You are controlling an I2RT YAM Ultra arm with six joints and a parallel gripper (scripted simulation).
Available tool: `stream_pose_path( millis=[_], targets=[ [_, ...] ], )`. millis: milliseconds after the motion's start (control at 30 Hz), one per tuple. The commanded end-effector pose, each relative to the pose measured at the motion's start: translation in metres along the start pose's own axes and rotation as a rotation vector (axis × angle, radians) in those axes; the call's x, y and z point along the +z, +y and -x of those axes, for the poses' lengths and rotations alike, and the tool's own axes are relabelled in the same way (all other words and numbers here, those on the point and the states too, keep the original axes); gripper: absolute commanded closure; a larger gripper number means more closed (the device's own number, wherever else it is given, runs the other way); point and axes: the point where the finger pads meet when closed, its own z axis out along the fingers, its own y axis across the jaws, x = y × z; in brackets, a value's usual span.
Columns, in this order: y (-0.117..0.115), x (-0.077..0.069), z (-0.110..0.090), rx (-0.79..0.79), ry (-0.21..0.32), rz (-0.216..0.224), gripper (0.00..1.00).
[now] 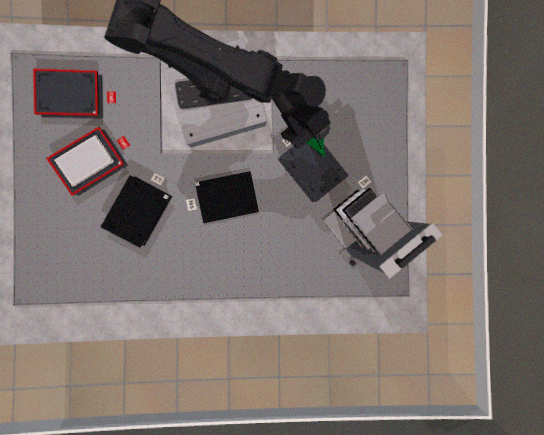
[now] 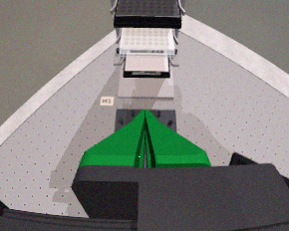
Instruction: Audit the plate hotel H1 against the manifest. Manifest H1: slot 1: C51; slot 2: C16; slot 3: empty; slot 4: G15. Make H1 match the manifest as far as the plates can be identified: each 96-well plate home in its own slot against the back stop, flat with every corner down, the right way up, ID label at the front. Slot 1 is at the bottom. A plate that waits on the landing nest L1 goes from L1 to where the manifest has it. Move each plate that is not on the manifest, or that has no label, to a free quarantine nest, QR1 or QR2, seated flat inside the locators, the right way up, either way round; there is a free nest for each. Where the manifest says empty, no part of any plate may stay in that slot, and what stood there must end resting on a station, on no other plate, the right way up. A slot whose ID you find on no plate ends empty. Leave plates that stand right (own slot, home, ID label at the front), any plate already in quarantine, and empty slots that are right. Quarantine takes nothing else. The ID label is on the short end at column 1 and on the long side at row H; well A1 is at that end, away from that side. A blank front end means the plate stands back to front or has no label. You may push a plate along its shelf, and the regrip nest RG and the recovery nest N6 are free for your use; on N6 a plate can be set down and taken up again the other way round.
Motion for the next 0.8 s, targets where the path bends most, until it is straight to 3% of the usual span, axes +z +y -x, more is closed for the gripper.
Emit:
stream_pose_path(
  millis=[0,33,767],
  targets=[
    [-0.001,-0.002,0.01,0.02,-0.027,-0.008,1.0],
    [-0.001,-0.003,0.013,0.02,-0.027,-0.008,0.0],
    [-0.002,-0.038,0.07,0.02,-0.027,-0.008,0.0]
  ],
)
